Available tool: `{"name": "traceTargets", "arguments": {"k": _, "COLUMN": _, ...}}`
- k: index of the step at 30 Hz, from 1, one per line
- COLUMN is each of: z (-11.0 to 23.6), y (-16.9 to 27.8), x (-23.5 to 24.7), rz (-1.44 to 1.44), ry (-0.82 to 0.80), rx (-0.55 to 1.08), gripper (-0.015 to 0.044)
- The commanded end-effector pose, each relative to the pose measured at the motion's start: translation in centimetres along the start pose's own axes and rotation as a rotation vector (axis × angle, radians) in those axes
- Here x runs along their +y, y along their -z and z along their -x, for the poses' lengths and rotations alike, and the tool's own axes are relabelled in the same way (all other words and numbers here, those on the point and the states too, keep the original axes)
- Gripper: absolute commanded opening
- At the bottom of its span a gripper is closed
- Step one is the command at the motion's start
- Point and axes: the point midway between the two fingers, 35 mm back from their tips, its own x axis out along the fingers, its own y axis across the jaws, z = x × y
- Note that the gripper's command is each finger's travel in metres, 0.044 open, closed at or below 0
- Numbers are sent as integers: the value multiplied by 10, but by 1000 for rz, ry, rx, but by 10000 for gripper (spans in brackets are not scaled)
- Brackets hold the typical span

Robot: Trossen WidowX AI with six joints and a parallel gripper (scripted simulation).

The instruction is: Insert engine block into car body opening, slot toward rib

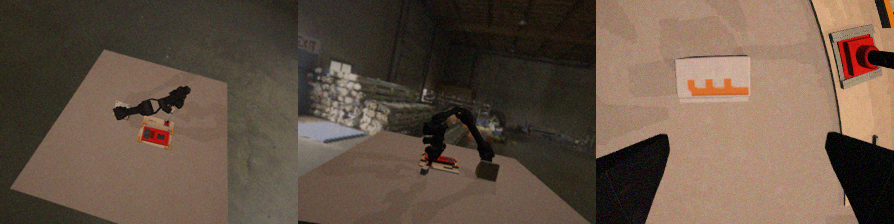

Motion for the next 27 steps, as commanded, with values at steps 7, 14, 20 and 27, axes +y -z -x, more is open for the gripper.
{"name": "traceTargets", "arguments": {"k": 7, "z": -1, "y": -28, "x": 22, "rz": -8, "ry": -2, "rx": 4, "gripper": 440}}
{"name": "traceTargets", "arguments": {"k": 14, "z": -16, "y": -28, "x": 22, "rz": -8, "ry": -1, "rx": 4, "gripper": 440}}
{"name": "traceTargets", "arguments": {"k": 20, "z": -23, "y": -29, "x": 22, "rz": -8, "ry": -1, "rx": 4, "gripper": 440}}
{"name": "traceTargets", "arguments": {"k": 27, "z": -35, "y": -29, "x": 22, "rz": -8, "ry": -1, "rx": 3, "gripper": 440}}
